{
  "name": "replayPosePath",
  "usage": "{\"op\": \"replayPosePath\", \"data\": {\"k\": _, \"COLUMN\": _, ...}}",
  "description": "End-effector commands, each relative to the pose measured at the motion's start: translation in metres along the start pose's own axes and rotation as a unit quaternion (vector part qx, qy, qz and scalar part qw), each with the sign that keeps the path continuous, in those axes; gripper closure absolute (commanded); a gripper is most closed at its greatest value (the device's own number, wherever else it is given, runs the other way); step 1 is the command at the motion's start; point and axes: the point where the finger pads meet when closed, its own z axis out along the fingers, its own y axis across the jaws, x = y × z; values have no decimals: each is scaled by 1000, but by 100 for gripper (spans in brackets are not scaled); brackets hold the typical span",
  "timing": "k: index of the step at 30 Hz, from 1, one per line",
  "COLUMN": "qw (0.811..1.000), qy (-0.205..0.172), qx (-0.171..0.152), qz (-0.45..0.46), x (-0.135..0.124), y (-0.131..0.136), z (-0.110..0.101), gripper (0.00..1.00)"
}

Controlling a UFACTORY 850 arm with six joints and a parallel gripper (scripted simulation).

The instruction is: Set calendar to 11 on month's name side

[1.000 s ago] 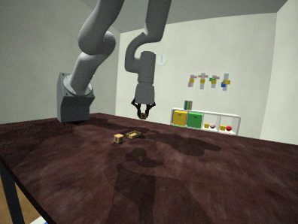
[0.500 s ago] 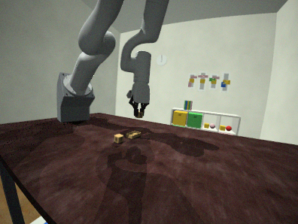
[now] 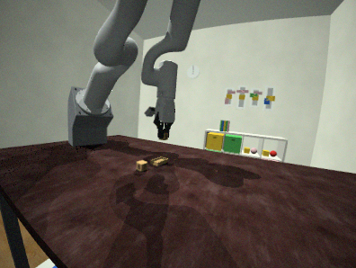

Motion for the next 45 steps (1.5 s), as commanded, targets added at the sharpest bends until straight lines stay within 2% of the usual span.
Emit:
{"op": "replayPosePath", "data": {"k": 1, "qw": 1000, "qy": 0, "qx": 0, "qz": -4, "x": 0, "y": 0, "z": 0, "gripper": 71}}
{"op": "replayPosePath", "data": {"k": 13, "qw": 1000, "qy": 0, "qx": 0, "qz": -4, "x": 0, "y": 0, "z": 1, "gripper": 71}}
{"op": "replayPosePath", "data": {"k": 23, "qw": 1000, "qy": 1, "qx": 1, "qz": -4, "x": 0, "y": 0, "z": 13, "gripper": 71}}
{"op": "replayPosePath", "data": {"k": 37, "qw": 1000, "qy": 1, "qx": 1, "qz": -4, "x": 0, "y": 0, "z": 54, "gripper": 71}}
{"op": "replayPosePath", "data": {"k": 45, "qw": 1000, "qy": 1, "qx": 1, "qz": -4, "x": 0, "y": 0, "z": 62, "gripper": 71}}
